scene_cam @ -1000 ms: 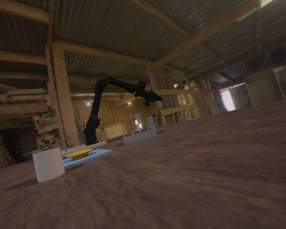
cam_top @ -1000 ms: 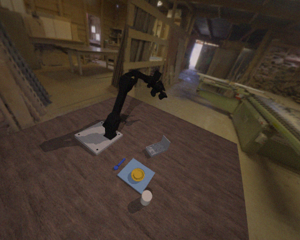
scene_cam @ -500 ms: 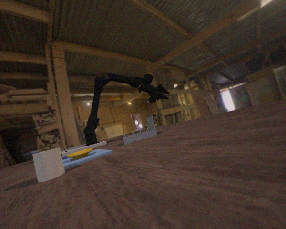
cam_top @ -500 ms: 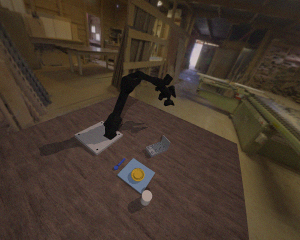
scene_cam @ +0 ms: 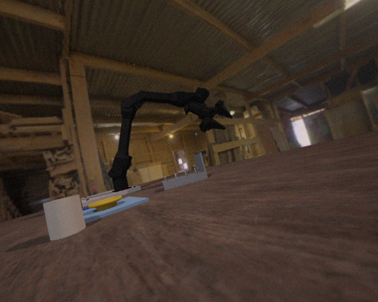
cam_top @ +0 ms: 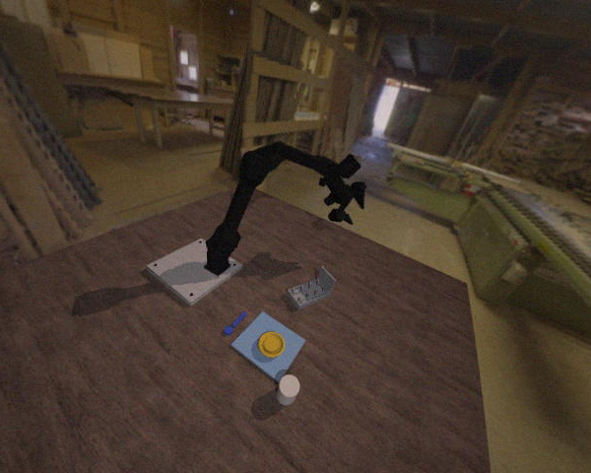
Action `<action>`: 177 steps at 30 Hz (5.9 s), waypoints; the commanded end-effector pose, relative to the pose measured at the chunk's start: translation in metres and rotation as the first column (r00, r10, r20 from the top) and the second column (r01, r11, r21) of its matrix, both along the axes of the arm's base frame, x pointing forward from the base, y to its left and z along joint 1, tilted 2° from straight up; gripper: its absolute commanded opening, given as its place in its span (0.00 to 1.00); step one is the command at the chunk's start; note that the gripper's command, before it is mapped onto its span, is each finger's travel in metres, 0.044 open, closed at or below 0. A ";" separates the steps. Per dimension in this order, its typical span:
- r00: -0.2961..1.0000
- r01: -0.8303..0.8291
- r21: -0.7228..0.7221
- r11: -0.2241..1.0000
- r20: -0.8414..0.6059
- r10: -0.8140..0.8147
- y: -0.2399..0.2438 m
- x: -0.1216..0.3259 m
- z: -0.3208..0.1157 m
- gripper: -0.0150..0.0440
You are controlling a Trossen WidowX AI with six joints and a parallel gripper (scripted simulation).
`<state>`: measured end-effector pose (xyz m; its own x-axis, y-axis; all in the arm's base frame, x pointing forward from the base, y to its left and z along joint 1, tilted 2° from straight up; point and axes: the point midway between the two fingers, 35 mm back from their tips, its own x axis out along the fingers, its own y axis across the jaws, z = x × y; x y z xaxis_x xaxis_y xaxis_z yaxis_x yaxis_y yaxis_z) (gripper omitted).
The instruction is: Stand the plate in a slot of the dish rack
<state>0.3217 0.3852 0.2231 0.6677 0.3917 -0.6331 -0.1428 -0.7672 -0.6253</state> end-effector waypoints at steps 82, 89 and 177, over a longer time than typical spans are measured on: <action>-0.664 0.561 -0.313 -0.766 -0.723 -0.192 -0.497 -0.019 -0.012 0.93; -0.703 0.433 -0.356 -0.828 -0.708 -0.063 -0.511 -0.036 -0.010 0.93; -0.702 0.433 -0.355 -0.828 -0.709 -0.063 -0.525 -0.015 -0.159 0.41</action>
